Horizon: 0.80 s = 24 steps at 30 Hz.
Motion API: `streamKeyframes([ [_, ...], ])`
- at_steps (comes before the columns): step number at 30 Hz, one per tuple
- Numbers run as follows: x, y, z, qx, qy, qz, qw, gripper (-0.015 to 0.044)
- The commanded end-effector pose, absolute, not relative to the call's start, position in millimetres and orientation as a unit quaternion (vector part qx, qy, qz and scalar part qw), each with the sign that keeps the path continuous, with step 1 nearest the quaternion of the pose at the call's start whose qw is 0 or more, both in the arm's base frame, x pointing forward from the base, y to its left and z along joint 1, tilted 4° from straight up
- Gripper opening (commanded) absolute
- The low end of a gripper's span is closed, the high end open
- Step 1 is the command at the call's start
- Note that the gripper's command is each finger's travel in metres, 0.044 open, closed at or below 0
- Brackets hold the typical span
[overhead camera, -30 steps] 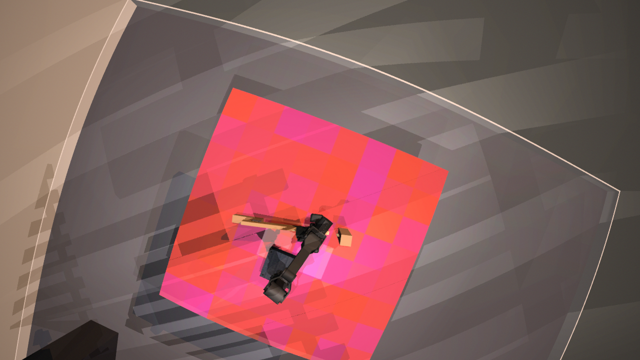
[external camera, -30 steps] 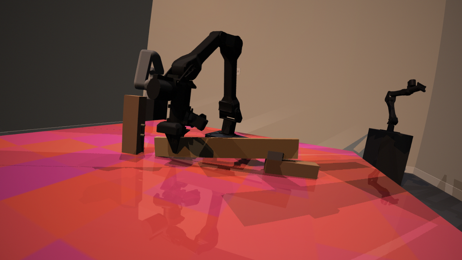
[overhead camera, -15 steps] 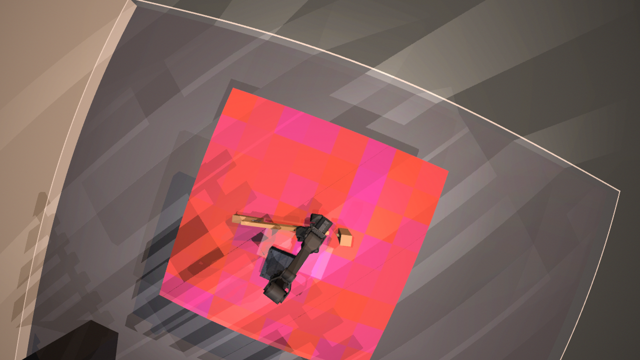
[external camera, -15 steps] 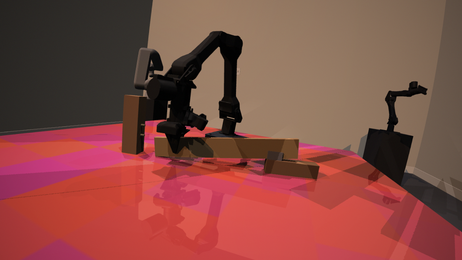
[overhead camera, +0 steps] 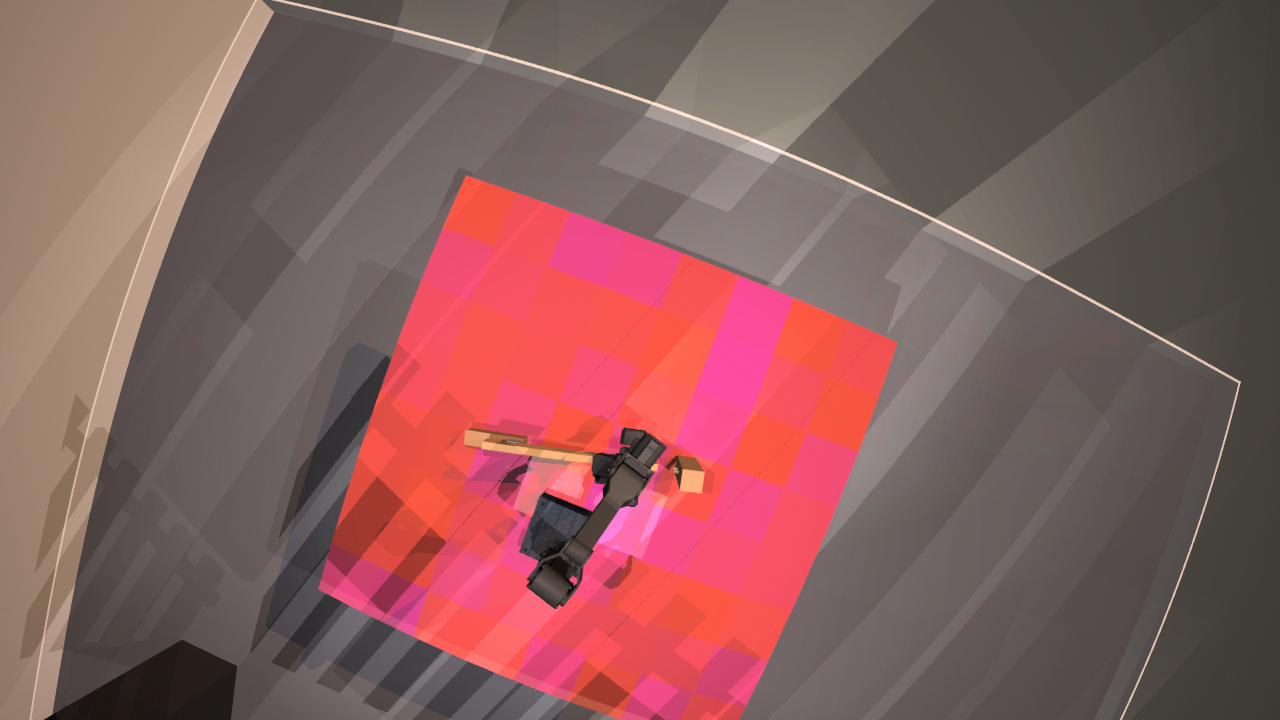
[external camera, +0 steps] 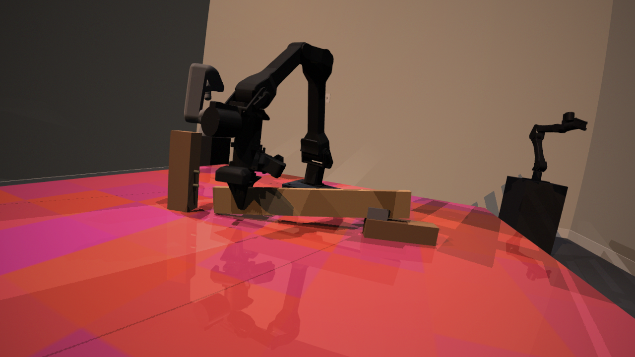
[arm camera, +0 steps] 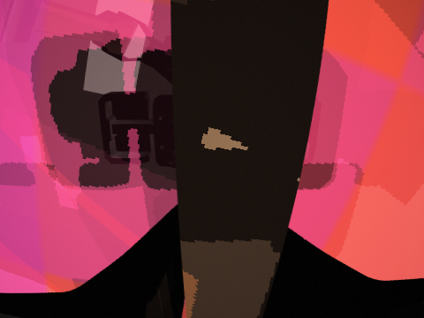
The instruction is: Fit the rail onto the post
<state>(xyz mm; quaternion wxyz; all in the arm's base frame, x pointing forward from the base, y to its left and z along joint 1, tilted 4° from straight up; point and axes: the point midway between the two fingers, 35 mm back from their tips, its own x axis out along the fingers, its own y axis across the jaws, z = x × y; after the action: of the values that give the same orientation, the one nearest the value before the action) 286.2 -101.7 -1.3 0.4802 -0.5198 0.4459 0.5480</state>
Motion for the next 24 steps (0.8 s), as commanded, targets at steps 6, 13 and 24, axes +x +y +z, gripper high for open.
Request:
streamKeyframes([
  [6, 289, -102, 7, -0.522, 0.443, 0.546, 0.482, 0.0],
  [13, 289, -102, 11, -0.522, 0.443, 0.546, 0.482, 0.0],
  [24, 290, -102, 16, -0.522, 0.443, 0.546, 0.482, 0.0],
])
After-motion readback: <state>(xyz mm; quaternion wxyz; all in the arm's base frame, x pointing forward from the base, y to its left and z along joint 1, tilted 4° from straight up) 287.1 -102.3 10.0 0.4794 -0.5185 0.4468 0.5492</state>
